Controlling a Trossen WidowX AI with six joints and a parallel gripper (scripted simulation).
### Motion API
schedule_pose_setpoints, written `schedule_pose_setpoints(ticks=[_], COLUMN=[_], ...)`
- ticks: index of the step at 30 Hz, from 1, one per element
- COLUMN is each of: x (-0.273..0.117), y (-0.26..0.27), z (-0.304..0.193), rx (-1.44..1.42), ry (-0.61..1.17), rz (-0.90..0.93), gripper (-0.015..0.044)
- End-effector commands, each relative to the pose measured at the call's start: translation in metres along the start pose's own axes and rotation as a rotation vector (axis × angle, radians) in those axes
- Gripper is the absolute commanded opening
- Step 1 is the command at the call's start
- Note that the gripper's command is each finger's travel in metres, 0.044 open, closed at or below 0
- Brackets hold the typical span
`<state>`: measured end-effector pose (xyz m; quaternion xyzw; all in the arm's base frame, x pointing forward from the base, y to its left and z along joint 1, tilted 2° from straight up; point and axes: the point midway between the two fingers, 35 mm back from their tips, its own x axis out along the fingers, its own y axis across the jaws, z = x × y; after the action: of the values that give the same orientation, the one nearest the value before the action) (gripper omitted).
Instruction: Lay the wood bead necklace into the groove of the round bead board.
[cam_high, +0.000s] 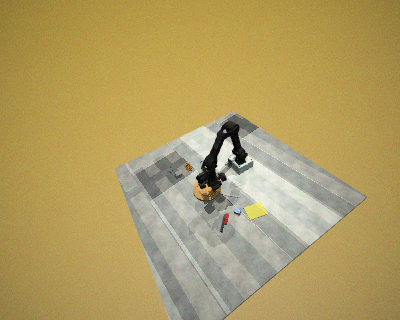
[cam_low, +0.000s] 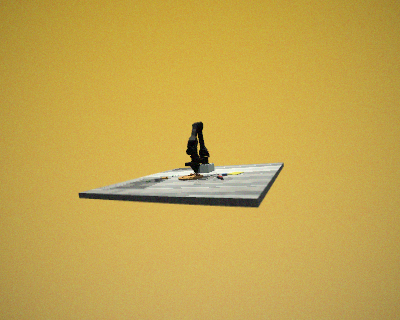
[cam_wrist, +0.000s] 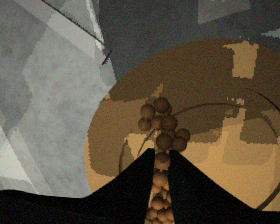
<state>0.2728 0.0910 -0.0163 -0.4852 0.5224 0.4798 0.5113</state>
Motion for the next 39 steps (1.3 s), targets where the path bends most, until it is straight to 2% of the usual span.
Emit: schedule_pose_setpoints(ticks=[1,14,31,39], x=[0.0023,0.011,0.0069,0.0011], y=[0.0024,0.0025,0.0008,0.0008], z=[-0.0003,-0.0003,-0.0002,-0.0002], rx=[0.004,0.004,0.0,0.004], ry=[-0.001,-0.001,0.0,-0.001], rz=[0.005,0.005,0.0,0.005], gripper=[0.0,0.0,0.044,0.044])
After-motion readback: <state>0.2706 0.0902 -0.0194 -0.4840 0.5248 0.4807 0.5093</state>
